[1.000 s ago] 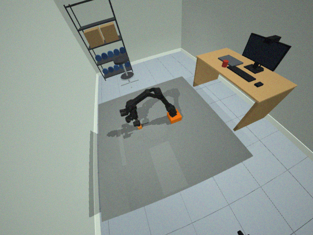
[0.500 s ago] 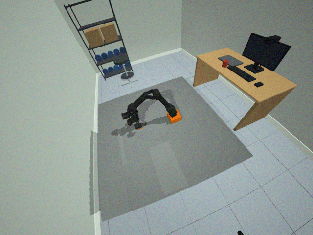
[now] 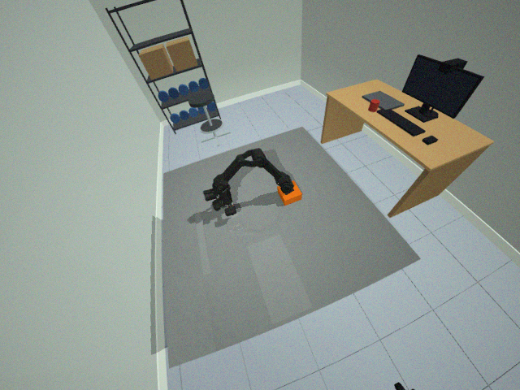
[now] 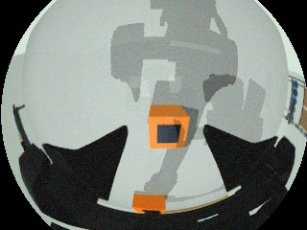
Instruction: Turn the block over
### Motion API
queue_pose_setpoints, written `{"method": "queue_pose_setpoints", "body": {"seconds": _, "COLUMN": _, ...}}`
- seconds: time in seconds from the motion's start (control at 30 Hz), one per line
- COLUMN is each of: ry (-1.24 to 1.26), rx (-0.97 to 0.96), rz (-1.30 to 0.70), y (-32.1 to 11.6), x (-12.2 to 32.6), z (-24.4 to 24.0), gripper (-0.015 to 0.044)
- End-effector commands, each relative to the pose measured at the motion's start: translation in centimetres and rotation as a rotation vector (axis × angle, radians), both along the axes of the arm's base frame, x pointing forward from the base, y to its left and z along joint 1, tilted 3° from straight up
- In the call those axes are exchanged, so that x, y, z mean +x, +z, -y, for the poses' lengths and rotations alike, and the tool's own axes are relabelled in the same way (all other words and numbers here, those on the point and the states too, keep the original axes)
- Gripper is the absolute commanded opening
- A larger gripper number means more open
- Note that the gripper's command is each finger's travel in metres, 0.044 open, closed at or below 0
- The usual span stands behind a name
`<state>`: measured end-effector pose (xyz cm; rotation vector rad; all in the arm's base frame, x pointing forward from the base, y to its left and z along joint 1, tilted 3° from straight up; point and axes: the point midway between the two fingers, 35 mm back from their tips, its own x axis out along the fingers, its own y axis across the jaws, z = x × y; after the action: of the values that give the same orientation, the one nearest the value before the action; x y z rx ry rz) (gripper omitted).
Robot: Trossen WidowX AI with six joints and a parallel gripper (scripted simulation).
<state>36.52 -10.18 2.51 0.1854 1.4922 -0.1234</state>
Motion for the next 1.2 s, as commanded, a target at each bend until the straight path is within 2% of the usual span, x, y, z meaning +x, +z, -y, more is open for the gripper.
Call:
{"method": "queue_pose_setpoints", "body": {"seconds": 0.0, "ry": -0.002, "rx": -0.001, "rz": -0.011, "y": -0.9, "x": -0.2, "z": 0.0, "gripper": 0.044}}
{"method": "queue_pose_setpoints", "body": {"seconds": 0.07, "ry": -0.002, "rx": -0.001, "rz": -0.011, "y": -1.0, "x": -0.2, "z": 0.0, "gripper": 0.044}}
{"method": "queue_pose_setpoints", "body": {"seconds": 0.4, "ry": -0.002, "rx": -0.001, "rz": -0.011, "y": -1.0, "x": -0.2, "z": 0.0, "gripper": 0.0177}}
{"method": "queue_pose_setpoints", "body": {"seconds": 0.97, "ry": -0.002, "rx": -0.001, "rz": -0.011, "y": -1.0, "x": -0.2, "z": 0.0, "gripper": 0.0064}}
{"method": "queue_pose_setpoints", "body": {"seconds": 1.0, "ry": -0.002, "rx": -0.001, "rz": -0.011, "y": -0.9, "x": -0.2, "z": 0.0, "gripper": 0.0038}}
{"method": "queue_pose_setpoints", "body": {"seconds": 1.07, "ry": -0.002, "rx": -0.002, "rz": -0.011, "y": 0.1, "x": -0.3, "z": 0.0, "gripper": 0.0}}
{"method": "queue_pose_setpoints", "body": {"seconds": 1.17, "ry": -0.002, "rx": -0.002, "rz": -0.01, "y": 1.9, "x": -0.4, "z": 0.1, "gripper": 0.0}}
